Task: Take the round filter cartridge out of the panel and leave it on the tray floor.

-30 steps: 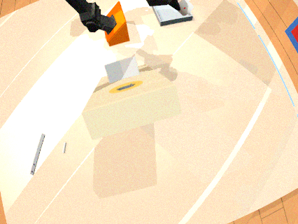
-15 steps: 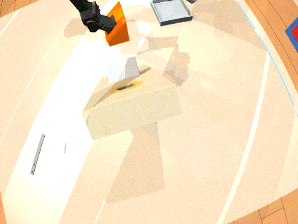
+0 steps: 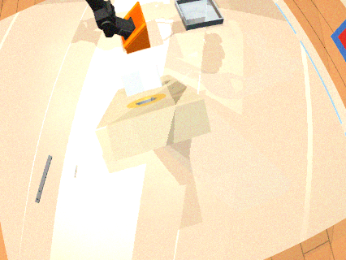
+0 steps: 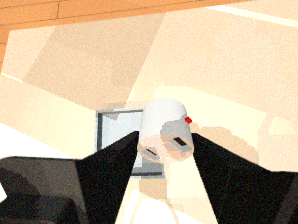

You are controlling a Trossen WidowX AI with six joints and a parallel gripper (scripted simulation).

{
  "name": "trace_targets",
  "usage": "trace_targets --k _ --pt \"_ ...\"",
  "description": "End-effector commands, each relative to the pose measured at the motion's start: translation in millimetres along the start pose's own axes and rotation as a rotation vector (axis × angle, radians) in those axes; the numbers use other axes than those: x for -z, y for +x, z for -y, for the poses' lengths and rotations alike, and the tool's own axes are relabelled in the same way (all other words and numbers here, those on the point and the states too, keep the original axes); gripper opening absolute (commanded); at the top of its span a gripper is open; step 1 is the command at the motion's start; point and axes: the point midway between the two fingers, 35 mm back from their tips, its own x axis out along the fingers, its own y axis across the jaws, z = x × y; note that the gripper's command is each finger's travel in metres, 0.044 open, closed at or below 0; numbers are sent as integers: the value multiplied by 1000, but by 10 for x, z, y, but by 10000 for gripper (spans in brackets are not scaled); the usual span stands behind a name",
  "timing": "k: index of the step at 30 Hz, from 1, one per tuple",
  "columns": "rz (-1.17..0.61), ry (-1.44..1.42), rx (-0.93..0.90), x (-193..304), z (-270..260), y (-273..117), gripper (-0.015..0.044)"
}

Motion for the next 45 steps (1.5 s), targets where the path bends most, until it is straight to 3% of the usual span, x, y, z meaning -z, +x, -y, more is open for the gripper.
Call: trace_targets --k 1,12,33,45 --pt "-1 -75 -44 106 -209 160 0" --pt "-10 -259 -152 494 -677 522 0" --pt "-11 -262 -154 886 -682 1174 0" --pt "-22 -267 -149 883 -671 1144 315"
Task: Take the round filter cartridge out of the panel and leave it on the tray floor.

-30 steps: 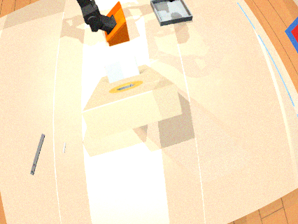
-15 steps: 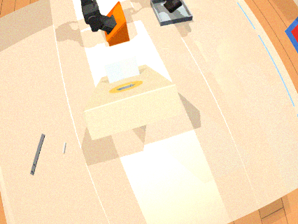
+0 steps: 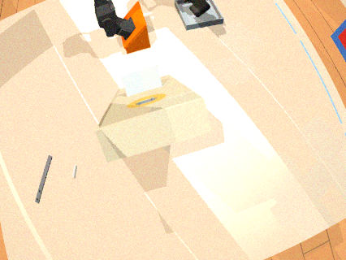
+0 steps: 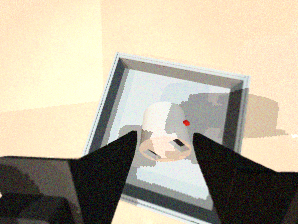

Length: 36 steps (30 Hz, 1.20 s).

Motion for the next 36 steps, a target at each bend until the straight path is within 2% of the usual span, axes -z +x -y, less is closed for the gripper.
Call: trace_targets --k 1,5,9,12,14,16,17,36 --pt "2 -1 0 -8 1 -4 341" --pt "2 -1 0 -8 1 -4 440" --pt "2 -1 1 -75 1 -93 440" --pt "2 0 1 -305 2 -504 440" --pt "1 0 1 -349 2 -616 440" --pt "1 0 1 -349 2 -616 440" --pt "6 6 -3 -309 -3 -489 440" --pt "6 6 -3 -309 -3 -489 440"
